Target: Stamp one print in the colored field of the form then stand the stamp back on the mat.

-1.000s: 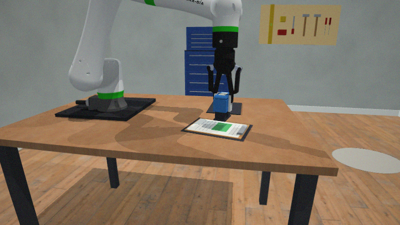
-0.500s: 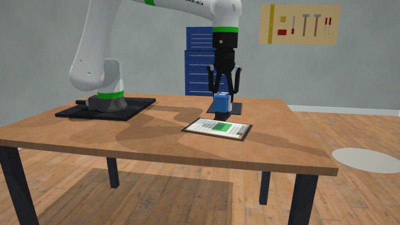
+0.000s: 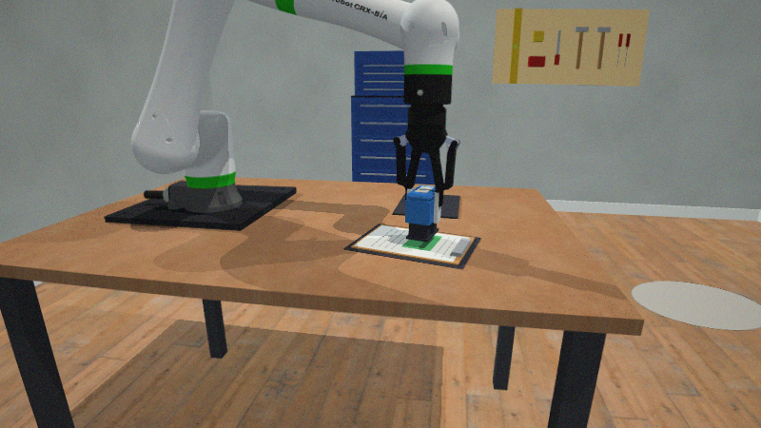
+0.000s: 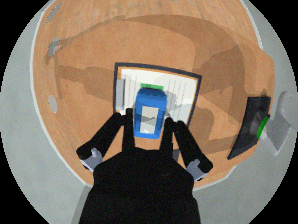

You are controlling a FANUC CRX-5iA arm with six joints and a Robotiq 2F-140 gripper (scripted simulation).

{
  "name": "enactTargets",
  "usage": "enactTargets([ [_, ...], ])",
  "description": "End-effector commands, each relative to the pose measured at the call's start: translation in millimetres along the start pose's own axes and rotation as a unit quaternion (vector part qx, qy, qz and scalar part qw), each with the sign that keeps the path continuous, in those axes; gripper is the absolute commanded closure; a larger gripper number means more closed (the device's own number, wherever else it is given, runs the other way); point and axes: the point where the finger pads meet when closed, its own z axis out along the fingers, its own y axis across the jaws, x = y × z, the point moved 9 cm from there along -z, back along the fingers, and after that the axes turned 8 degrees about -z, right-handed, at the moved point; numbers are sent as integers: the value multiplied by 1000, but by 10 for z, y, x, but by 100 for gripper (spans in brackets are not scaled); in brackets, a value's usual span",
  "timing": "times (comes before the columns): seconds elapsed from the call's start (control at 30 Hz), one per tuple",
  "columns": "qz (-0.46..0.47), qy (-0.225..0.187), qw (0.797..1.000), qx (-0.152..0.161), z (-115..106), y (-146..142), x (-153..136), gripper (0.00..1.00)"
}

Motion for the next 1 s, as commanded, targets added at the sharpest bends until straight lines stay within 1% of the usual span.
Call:
enactTargets([
  [0.0,0,0,1000,0,53,-2,0,79],
  [0.23,0,0,1000,0,143,-2,0,79],
  [0.7,0,0,1000,0,155,-2,0,79],
  [0.97,0,0,1000,0,282,-2,0,79],
])
